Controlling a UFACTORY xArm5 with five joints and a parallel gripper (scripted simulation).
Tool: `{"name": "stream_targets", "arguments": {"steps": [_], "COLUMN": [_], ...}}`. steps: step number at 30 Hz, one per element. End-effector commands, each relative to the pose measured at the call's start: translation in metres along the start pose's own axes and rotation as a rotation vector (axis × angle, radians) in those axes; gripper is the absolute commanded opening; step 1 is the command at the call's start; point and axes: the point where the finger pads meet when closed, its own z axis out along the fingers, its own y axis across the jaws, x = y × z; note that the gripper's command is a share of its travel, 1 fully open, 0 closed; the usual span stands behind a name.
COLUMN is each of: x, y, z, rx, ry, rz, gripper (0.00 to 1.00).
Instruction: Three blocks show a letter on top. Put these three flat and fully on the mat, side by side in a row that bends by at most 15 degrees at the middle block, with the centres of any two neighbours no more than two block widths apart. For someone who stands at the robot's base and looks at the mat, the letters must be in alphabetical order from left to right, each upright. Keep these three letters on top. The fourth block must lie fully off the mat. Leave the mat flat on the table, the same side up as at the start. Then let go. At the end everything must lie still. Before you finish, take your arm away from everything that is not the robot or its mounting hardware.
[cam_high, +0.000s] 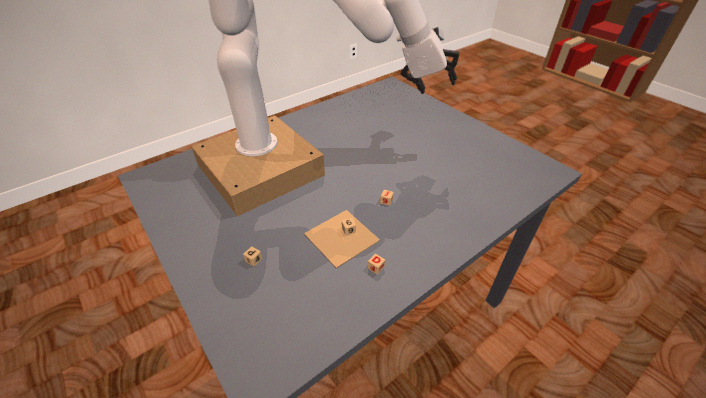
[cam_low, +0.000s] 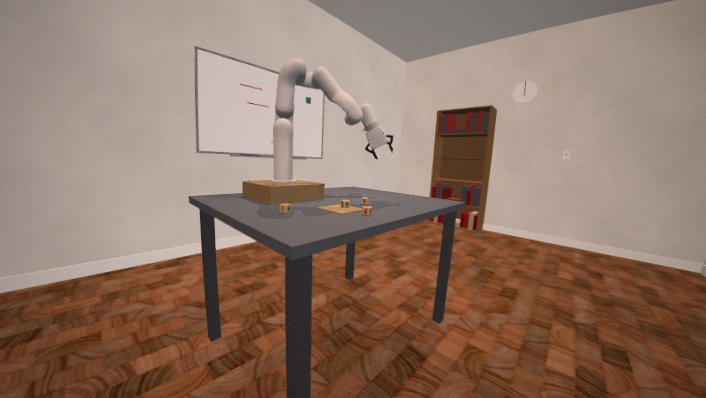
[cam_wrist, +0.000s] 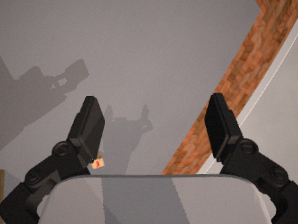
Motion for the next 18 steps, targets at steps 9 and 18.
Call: {"name": "stream_targets", "arguments": {"steps": [9,18], "x": [-0.110,-0.191], "y": [-0.022,-0.057], "z": [0.036,0.053], "rx": [0.109,0.191], "ry": [-0.141,-0.250], "rz": [0.332,0.605], "gripper": [1.00,1.00]}}
